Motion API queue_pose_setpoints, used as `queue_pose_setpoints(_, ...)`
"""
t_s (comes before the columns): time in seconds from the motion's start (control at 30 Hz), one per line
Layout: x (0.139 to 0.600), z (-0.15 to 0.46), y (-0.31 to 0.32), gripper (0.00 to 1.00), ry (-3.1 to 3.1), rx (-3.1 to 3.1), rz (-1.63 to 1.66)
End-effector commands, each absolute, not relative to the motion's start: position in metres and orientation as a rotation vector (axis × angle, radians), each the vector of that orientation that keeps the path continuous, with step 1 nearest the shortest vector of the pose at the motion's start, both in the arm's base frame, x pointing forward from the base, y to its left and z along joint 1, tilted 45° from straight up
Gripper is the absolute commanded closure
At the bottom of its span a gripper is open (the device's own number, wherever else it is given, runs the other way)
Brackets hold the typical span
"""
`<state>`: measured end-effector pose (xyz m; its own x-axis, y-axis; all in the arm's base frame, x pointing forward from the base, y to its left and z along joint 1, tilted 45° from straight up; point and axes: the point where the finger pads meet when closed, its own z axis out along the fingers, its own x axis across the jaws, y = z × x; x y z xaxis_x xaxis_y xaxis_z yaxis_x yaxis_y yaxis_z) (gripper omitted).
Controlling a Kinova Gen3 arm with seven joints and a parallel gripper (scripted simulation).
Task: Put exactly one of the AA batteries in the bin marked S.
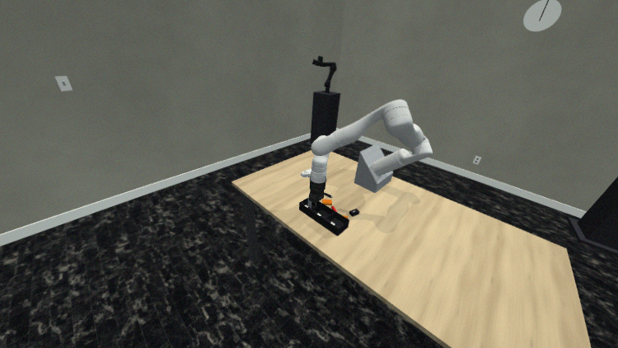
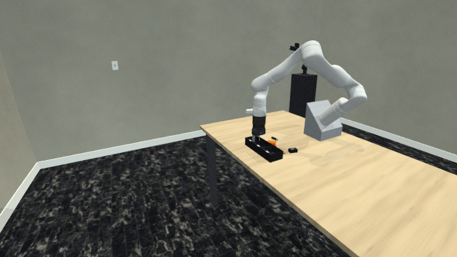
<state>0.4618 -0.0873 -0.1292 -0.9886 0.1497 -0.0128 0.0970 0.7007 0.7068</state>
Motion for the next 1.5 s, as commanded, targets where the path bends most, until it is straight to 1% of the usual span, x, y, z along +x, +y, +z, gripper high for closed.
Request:
queue_pose_setpoints(0.0,0.464,-0.128,-0.085,0.40,2.828,0.217,1.174)
queue_pose_setpoints(0.33,0.464,-0.128,-0.085,0.40,2.828,0.217,1.174)
queue_pose_setpoints(1.13,0.458,-0.106,-0.110,0.40,2.835,0.213,1.171)
queue_pose_setpoints(1.3,0.456,-0.090,-0.126,0.40,2.835,0.215,1.170)
queue_pose_setpoints(1.47,0.456,-0.090,-0.125,0.40,2.833,0.209,1.170)
